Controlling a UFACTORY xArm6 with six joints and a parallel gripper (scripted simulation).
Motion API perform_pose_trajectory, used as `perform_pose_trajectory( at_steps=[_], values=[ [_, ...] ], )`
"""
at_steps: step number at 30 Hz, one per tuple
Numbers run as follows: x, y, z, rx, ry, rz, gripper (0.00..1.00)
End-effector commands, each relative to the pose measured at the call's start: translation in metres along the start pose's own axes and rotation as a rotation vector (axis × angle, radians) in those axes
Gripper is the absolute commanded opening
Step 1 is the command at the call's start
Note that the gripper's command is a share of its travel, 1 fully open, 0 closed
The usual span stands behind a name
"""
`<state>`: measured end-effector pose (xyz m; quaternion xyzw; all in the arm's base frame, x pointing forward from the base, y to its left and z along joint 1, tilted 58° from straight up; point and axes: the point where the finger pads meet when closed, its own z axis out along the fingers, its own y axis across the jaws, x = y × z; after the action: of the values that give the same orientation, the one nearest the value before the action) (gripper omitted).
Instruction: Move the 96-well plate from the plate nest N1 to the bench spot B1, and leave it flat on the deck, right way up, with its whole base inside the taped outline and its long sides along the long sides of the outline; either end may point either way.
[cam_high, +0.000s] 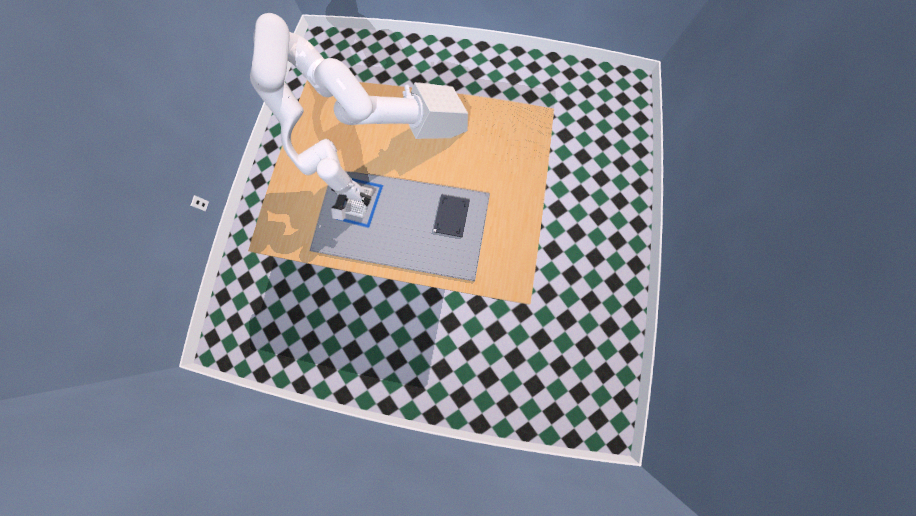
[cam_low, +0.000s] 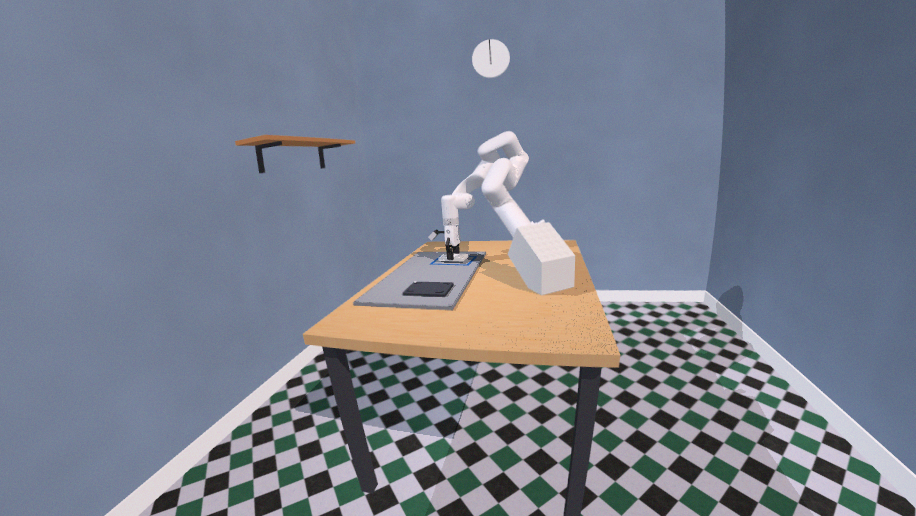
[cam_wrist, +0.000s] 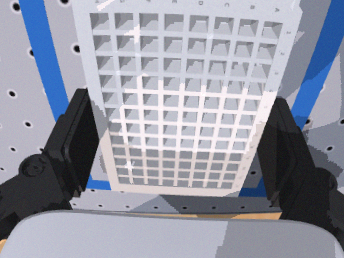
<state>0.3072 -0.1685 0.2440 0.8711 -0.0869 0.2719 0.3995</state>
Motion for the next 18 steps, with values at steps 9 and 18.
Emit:
perform_pose_trajectory(
  at_steps=[9,18],
  values=[
    [0.0008,0.0002,0.0012,0.0,0.002,0.001,0.0],
    [0.0008,0.0002,0.0025,0.0,0.002,0.001,0.0]
  ],
)
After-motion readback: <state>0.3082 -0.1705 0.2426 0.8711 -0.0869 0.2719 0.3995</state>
